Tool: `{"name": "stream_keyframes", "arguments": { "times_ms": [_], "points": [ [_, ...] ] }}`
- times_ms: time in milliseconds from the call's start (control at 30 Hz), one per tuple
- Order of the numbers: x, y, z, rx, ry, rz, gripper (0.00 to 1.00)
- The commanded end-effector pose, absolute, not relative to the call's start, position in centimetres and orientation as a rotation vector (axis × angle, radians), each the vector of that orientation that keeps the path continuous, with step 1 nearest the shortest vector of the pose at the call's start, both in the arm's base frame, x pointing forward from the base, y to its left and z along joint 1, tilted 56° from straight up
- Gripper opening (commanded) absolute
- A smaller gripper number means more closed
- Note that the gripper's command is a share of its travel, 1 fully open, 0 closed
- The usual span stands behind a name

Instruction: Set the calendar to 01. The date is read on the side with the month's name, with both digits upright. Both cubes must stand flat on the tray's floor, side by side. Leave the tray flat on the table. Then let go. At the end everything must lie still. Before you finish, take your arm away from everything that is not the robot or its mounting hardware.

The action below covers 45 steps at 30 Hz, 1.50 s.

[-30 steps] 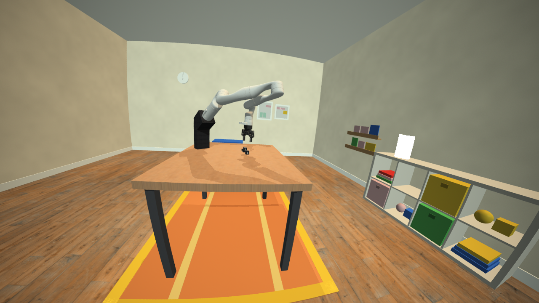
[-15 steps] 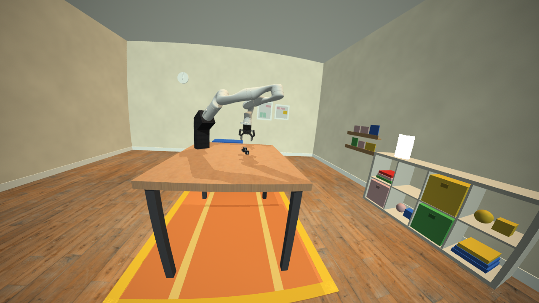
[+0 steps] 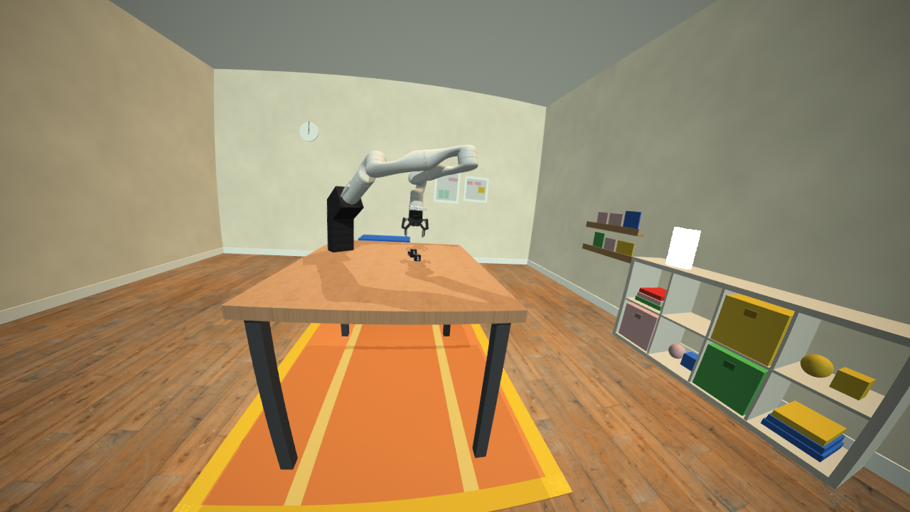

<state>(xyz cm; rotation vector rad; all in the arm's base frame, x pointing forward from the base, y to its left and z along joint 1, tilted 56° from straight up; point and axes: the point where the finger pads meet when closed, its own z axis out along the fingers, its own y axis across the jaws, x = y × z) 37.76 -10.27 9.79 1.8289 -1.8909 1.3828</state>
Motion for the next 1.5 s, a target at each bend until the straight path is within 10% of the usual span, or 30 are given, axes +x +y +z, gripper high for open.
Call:
{"name": "stream_keyframes", "arguments": {
  "times_ms": [0, 467, 500, 1467],
  "points": [
    [37.73, -9.82, 9.34, 1.862, -1.841, 1.367, 1.00],
    [37.73, -9.58, 9.09, 1.903, -1.765, 1.349, 1.00],
    [37.73, -9.58, 9.09, 1.903, -1.765, 1.349, 0.48],
    [37.73, -9.58, 9.09, 1.903, -1.765, 1.349, 0.48]
  ]
}}
